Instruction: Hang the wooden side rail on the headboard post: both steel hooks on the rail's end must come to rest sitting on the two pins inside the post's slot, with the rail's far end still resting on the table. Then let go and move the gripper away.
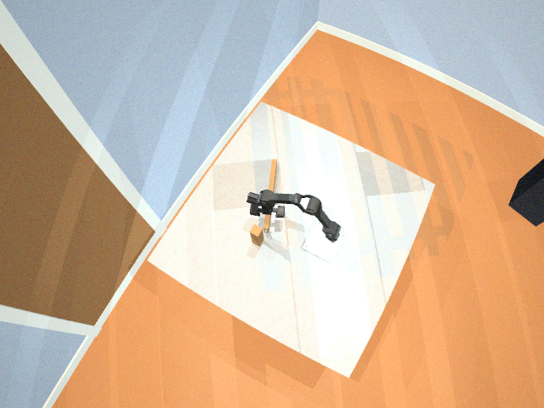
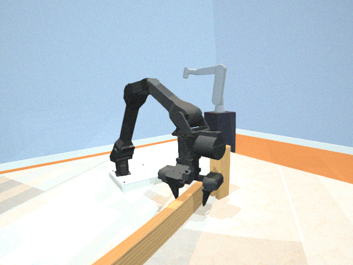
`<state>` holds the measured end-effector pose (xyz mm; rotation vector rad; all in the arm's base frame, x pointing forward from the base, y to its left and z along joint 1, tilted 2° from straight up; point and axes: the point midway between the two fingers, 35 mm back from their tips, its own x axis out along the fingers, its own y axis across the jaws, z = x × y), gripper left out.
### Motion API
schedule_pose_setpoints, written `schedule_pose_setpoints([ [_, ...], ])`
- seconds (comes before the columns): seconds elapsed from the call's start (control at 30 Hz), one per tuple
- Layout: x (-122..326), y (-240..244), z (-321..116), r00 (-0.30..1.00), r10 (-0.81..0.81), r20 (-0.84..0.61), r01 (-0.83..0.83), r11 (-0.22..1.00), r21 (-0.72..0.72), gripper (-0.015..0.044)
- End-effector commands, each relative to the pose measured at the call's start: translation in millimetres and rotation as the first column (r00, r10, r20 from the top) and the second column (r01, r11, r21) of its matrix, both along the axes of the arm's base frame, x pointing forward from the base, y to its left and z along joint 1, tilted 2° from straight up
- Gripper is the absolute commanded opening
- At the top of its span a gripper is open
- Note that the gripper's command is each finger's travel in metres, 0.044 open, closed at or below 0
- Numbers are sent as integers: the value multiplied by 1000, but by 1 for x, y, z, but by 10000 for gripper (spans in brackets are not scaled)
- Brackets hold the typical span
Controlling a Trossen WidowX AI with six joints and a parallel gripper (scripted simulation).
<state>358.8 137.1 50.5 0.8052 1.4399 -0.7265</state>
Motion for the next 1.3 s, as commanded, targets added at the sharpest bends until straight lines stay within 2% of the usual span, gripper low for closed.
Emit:
schedule_pose_setpoints([
  [0.0, 0, 0, -7, 1000, -6, 1, 6, 1000, -4, 440],
  [0.23, -1, 0, -15, 1000, -6, 1, 6, 1000, -4, 440],
  [0.63, -1, 0, -15, 1000, -6, 1, 6, 1000, -4, 125],
  [0.83, -1, 0, -15, 1000, -6, 1, 6, 1000, -4, 85],
  [0.93, -1, 0, -15, 1000, -6, 1, 6, 1000, -4, 6],
  [1.27, -1, -1, -15, 999, -37, 0, 37, 999, -3, 0],
])
